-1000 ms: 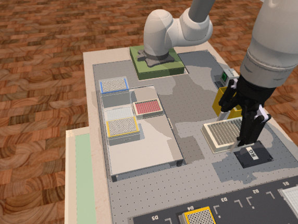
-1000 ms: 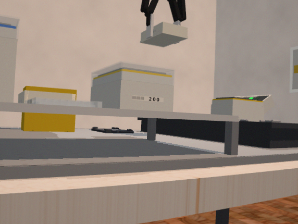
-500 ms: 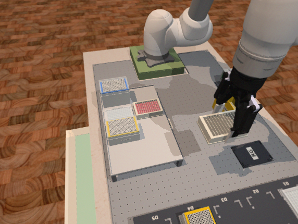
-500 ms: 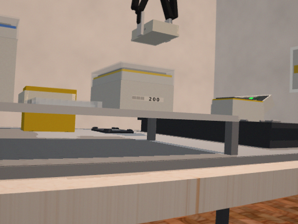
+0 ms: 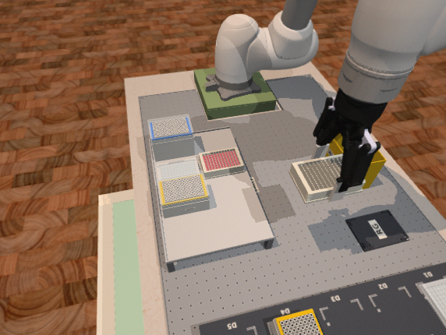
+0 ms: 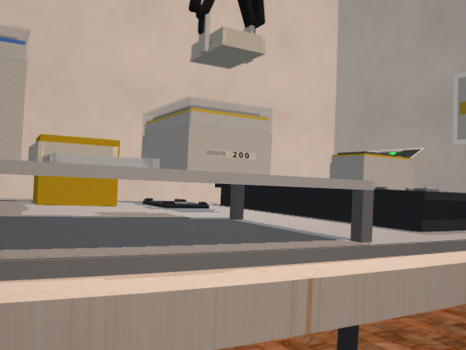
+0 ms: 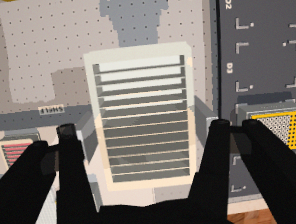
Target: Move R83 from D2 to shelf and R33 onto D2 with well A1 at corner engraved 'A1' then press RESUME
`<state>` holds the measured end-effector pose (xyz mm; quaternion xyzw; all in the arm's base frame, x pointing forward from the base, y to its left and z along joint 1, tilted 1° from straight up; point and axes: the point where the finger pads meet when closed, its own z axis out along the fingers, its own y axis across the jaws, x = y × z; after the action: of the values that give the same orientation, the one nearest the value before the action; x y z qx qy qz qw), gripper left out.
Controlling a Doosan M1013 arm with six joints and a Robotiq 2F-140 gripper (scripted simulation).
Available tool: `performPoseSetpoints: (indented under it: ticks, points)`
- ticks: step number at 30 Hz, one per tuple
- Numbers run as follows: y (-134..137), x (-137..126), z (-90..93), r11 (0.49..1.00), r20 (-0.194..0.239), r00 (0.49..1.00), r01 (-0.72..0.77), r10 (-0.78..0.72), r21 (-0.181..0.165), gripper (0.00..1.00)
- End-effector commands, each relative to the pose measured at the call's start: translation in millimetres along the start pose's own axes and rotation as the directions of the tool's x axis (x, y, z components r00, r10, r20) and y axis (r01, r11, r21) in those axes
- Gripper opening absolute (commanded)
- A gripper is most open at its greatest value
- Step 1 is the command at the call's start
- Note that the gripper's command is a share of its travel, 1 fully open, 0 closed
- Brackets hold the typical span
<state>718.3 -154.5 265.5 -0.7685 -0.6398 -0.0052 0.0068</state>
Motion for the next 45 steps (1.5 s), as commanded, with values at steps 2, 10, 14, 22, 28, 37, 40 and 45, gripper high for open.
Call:
performPoseSetpoints:
  ticks: [2,10,14,22,28,37,40,45]
  points:
    - [-9,0,-0.4,1.0,0.0,1.0,0.0,0.0,0.0,0.0]
    - [-27,0,-0.4,1.0,0.0,1.0,0.0,0.0,0.0,0.0]
    - [-34,0,-0.4,1.0,0.0,1.0,0.0,0.0,0.0,0.0]
    - [-51,0,-0.4,1.0,0.0,1.0,0.0,0.0,0.0,0.0]
    - [-65,0,-0.4,1.0,0.0,1.0,0.0,0.0,0.0,0.0]
    - [-68,-12,-0.4,1.0,0.0,1.0,0.0,0.0,0.0,0.0]
    - [-68,-19,-0.4,1.0,0.0,1.0,0.0,0.0,0.0,0.0]
    - [-68,-30,-0.4,1.0,0.0,1.0,0.0,0.0,0.0,0.0]
